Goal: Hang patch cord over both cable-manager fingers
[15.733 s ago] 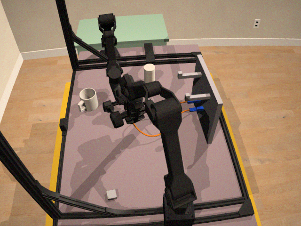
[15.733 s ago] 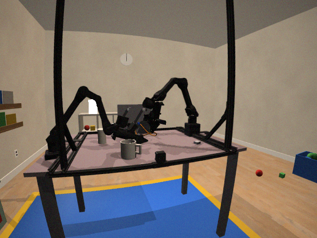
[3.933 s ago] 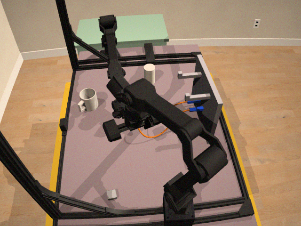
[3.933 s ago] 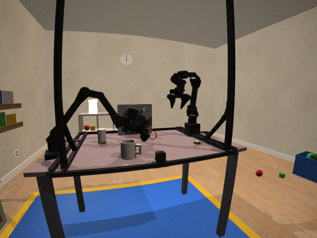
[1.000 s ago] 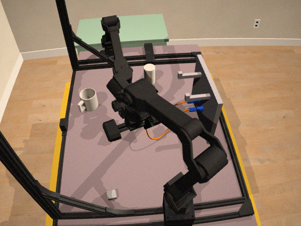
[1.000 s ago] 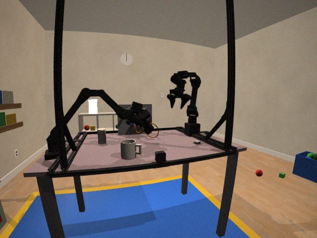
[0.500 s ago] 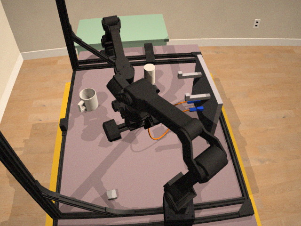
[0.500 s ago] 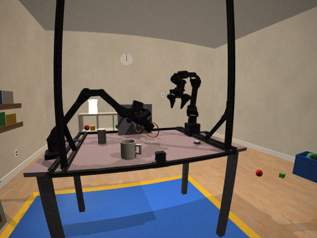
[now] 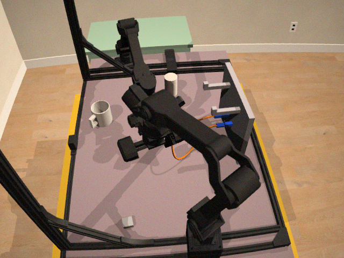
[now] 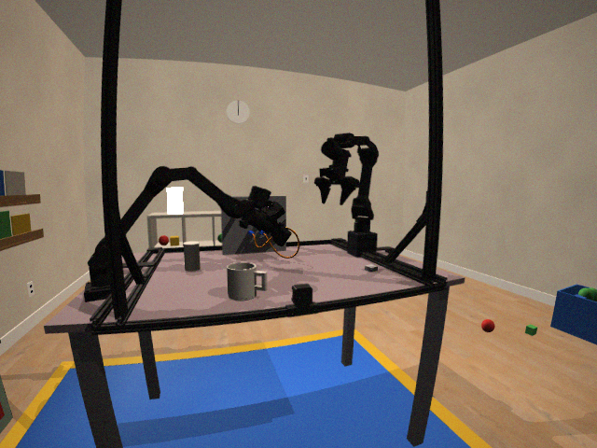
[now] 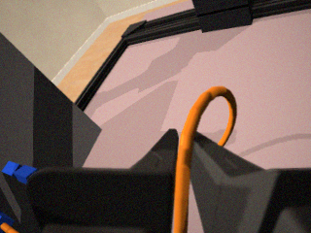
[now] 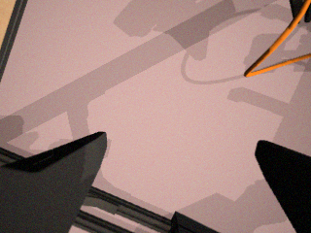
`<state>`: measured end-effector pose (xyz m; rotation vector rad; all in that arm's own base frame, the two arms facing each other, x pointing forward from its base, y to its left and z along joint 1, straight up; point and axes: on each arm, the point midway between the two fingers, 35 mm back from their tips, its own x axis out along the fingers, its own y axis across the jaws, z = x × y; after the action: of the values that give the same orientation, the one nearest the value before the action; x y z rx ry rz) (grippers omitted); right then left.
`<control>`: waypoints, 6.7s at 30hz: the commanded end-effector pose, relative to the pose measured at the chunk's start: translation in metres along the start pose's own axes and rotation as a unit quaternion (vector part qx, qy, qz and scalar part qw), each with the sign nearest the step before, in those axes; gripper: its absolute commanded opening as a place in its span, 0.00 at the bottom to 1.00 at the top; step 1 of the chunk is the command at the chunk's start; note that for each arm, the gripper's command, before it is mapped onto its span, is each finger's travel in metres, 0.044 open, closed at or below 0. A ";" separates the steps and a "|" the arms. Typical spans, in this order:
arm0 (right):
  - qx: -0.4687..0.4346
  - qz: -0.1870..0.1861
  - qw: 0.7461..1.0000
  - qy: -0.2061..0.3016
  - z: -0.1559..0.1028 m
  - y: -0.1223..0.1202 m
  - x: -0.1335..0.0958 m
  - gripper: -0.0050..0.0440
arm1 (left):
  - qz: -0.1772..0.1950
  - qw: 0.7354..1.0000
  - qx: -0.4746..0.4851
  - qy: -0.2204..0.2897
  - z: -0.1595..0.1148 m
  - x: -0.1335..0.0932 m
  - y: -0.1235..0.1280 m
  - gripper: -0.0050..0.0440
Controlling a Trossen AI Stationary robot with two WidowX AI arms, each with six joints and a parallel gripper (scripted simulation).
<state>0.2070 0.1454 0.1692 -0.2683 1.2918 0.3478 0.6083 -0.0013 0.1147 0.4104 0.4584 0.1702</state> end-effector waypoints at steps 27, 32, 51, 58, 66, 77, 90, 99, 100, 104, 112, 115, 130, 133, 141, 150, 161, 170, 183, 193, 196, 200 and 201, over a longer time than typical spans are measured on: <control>0.001 0.003 1.000 -0.011 0.002 0.001 -0.006 1.00 | -0.002 0.999 -0.039 -0.002 0.028 0.004 0.026 0.15; 0.001 0.003 1.000 -0.011 0.002 0.001 -0.006 1.00 | -0.002 0.999 -0.043 -0.002 0.030 0.004 0.028 0.15; 0.001 0.003 1.000 -0.011 0.002 0.001 -0.006 1.00 | -0.006 0.998 -0.064 0.005 0.038 0.006 0.041 0.15; 0.001 0.003 1.000 -0.011 0.002 0.001 -0.006 1.00 | -0.007 0.997 -0.072 0.008 0.041 0.006 0.046 0.15; 0.001 0.003 1.000 -0.011 0.002 0.001 -0.006 1.00 | -0.009 0.997 -0.079 0.010 0.045 0.006 0.050 0.15; 0.001 0.003 1.000 -0.011 0.002 0.001 -0.006 1.00 | -0.011 0.996 -0.093 0.015 0.049 0.007 0.059 0.15; 0.001 0.003 1.000 -0.011 0.002 0.001 -0.006 1.00 | -0.012 0.994 -0.106 0.018 0.054 0.006 0.068 0.15; 0.001 0.003 1.000 -0.011 0.002 0.001 -0.006 1.00 | -0.013 0.993 -0.114 0.020 0.058 0.004 0.073 0.15; 0.001 0.003 1.000 -0.011 0.002 0.001 -0.006 1.00 | -0.014 0.993 -0.115 0.021 0.058 0.005 0.073 0.15; 0.001 0.003 1.000 -0.011 0.002 0.001 -0.006 1.00 | -0.014 0.992 -0.120 0.023 0.059 0.005 0.077 0.15; 0.001 0.003 1.000 -0.011 0.002 0.001 -0.006 1.00 | -0.016 0.991 -0.129 0.026 0.062 0.004 0.082 0.15; 0.001 0.003 1.000 -0.011 0.002 0.001 -0.006 1.00 | -0.016 0.991 -0.130 0.027 0.062 0.004 0.083 0.15; 0.001 0.003 1.000 -0.011 0.002 0.001 -0.006 1.00 | -0.018 0.989 -0.146 0.032 0.067 0.002 0.093 0.15; 0.001 0.003 1.000 -0.011 0.002 0.001 -0.006 1.00 | -0.018 0.988 -0.147 0.031 0.069 0.000 0.093 0.15; 0.001 0.003 1.000 -0.011 0.002 0.001 -0.006 1.00 | -0.019 0.987 -0.156 0.035 0.070 0.000 0.099 0.15; 0.001 0.003 1.000 -0.011 0.002 0.001 -0.006 1.00 | -0.019 0.986 -0.162 0.036 0.073 -0.002 0.103 0.15; 0.001 0.003 1.000 -0.011 0.002 0.001 -0.006 1.00 | -0.021 0.984 -0.173 0.041 0.074 -0.003 0.109 0.15; 0.001 0.003 1.000 -0.011 0.002 0.001 -0.006 1.00 | -0.021 0.983 -0.179 0.043 0.076 -0.005 0.113 0.15; 0.001 0.003 1.000 -0.011 0.002 0.001 -0.006 1.00 | -0.023 0.981 -0.188 0.045 0.079 -0.007 0.119 0.15; 0.001 0.003 1.000 -0.011 0.002 0.001 -0.006 1.00 | -0.023 0.979 -0.196 0.048 0.080 -0.009 0.124 0.15; 0.001 0.003 1.000 -0.011 0.002 0.001 -0.006 1.00 | -0.024 0.979 -0.198 0.049 0.081 -0.009 0.125 0.15; 0.001 0.003 1.000 -0.011 0.002 0.001 -0.006 1.00 | -0.024 0.978 -0.200 0.049 0.081 -0.010 0.126 0.15; 0.001 0.003 1.000 -0.011 0.002 0.001 -0.006 1.00 | -0.023 0.979 -0.199 0.049 0.082 -0.011 0.126 0.15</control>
<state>0.2070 0.1454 0.1694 -0.2681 1.2914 0.3479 0.6283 0.0803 0.2221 0.0035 0.5476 0.2309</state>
